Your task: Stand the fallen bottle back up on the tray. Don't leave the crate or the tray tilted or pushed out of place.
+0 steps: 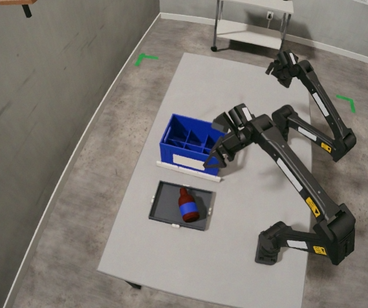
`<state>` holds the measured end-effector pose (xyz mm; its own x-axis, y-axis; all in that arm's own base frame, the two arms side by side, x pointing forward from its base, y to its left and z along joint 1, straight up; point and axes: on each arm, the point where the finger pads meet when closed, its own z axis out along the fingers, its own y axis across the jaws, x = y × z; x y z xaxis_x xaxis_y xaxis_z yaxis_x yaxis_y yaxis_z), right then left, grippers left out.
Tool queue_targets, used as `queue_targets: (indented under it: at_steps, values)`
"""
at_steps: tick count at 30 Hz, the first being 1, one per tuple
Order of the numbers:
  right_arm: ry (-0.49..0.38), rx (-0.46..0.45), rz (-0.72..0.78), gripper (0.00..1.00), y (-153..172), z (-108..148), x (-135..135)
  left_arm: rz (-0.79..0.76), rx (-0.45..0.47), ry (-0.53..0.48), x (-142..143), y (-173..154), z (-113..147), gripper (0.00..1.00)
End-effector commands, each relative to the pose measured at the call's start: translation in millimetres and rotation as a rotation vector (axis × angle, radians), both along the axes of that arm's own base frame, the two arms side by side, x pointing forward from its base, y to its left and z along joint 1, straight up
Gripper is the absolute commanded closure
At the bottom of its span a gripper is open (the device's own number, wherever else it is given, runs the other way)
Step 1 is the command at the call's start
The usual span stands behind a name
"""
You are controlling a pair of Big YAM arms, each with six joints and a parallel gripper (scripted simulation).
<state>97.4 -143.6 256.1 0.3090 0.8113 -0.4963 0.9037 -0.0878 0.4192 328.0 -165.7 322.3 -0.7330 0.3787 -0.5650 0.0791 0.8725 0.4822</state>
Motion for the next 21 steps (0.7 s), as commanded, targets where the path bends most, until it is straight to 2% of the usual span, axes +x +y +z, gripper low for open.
queue_targets:
  at_steps: [1,18,21]
  values:
    - [-0.004,-0.004,0.000,0.00,0,3,0,0.000,-0.006,-0.007,1,0,4,0.00]
    - [-0.004,-0.004,0.000,0.00,0,3,0,0.000,-0.006,-0.007,1,0,4,0.00]
    - [0.017,-0.019,0.065,0.00,-2,0,11,-0.021,0.010,0.003,2,8,-8,0.00]
